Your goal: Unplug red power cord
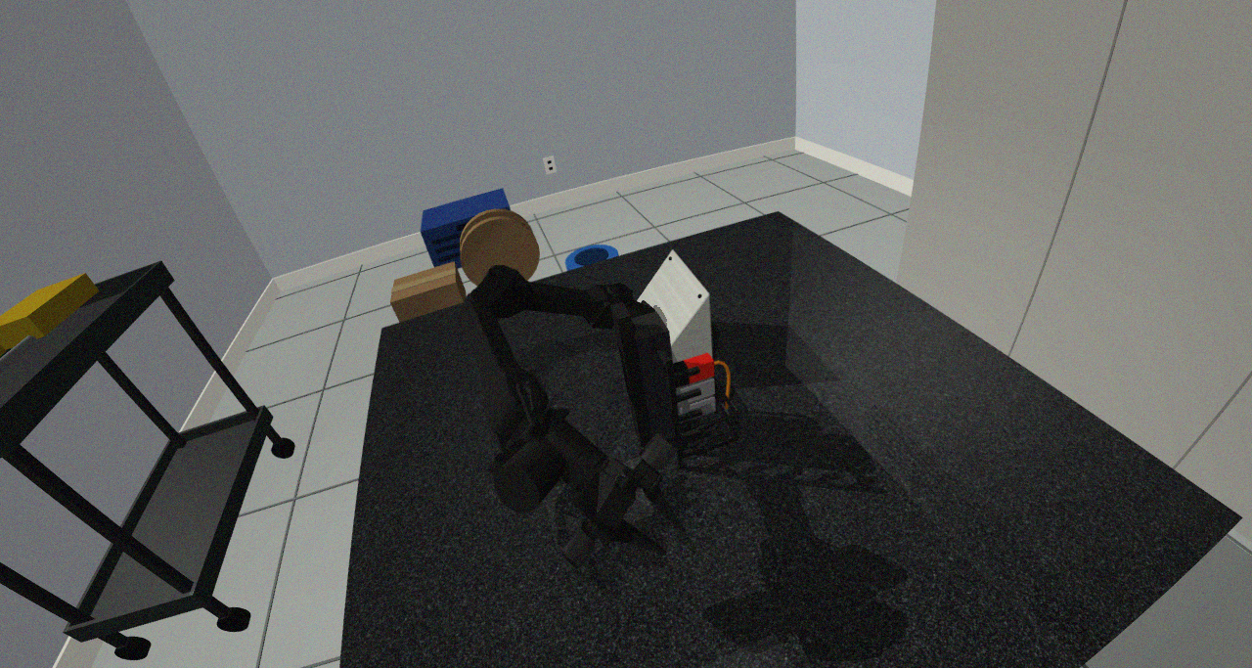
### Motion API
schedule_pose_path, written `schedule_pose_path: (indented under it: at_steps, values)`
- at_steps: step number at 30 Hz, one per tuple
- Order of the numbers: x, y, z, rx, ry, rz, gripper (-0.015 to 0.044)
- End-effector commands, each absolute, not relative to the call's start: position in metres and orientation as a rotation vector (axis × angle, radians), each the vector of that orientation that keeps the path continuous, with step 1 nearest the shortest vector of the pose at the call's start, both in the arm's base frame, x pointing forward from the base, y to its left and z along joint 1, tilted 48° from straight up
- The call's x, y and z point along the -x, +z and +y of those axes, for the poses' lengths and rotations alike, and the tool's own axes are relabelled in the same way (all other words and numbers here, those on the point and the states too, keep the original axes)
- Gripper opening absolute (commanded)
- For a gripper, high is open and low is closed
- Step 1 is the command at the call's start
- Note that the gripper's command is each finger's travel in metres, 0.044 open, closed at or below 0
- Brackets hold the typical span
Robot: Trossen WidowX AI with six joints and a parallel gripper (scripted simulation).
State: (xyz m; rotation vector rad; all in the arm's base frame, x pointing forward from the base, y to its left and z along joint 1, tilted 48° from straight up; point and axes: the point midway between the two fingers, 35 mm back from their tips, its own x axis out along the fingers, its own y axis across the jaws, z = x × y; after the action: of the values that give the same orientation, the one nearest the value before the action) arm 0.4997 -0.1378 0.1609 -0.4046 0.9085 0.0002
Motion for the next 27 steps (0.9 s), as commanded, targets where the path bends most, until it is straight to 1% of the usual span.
schedule_pose_path:
  at_steps: [1,8,12,17,25,27]
  values:
    - [-0.487,0.127,-0.079,0.491,0.112,1.045,0.0160]
    - [-0.440,0.079,0.017,0.715,0.316,1.268,0.0160]
    - [-0.405,0.057,0.054,0.870,0.415,1.389,0.0160]
    - [-0.366,0.033,0.070,1.025,0.482,1.544,0.0160]
    - [-0.280,0.011,0.080,1.531,0.621,1.881,0.0160]
    - [-0.273,0.011,0.080,1.591,0.632,1.908,0.0160]
